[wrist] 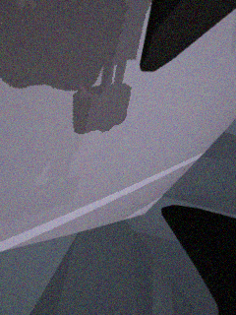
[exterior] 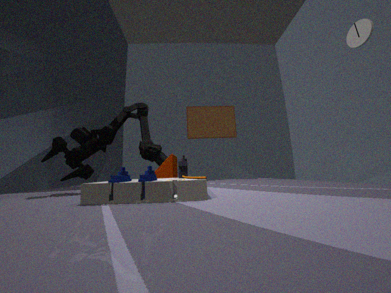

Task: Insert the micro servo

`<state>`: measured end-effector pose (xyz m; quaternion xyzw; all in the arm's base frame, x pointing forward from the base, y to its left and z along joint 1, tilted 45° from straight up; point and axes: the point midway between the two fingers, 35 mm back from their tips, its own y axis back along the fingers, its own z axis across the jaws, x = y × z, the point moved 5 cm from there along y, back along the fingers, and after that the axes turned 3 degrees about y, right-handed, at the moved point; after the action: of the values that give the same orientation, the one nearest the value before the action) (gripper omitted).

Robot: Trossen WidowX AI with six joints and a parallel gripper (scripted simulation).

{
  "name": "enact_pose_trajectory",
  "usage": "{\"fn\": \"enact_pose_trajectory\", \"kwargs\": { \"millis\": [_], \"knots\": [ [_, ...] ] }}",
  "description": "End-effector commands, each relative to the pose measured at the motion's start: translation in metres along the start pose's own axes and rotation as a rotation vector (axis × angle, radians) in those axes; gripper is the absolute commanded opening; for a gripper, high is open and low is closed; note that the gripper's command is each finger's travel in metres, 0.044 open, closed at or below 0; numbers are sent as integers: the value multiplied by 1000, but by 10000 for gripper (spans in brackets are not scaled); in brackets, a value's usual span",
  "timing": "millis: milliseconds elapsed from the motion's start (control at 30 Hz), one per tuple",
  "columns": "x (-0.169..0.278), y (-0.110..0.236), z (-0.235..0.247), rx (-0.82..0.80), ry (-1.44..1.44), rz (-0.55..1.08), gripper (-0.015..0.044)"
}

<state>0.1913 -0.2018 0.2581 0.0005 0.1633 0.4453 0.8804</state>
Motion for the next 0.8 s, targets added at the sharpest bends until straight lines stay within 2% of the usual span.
{"fn": "enact_pose_trajectory", "kwargs": {
  "millis": [0, 400, 767],
  "knots": [
    [15, -10, -4, 52, 14, 52, 440],
    [79, -32, -22, 231, 91, 259, 440],
    [136, -35, -39, 371, 180, 414, 440]
  ]
}}
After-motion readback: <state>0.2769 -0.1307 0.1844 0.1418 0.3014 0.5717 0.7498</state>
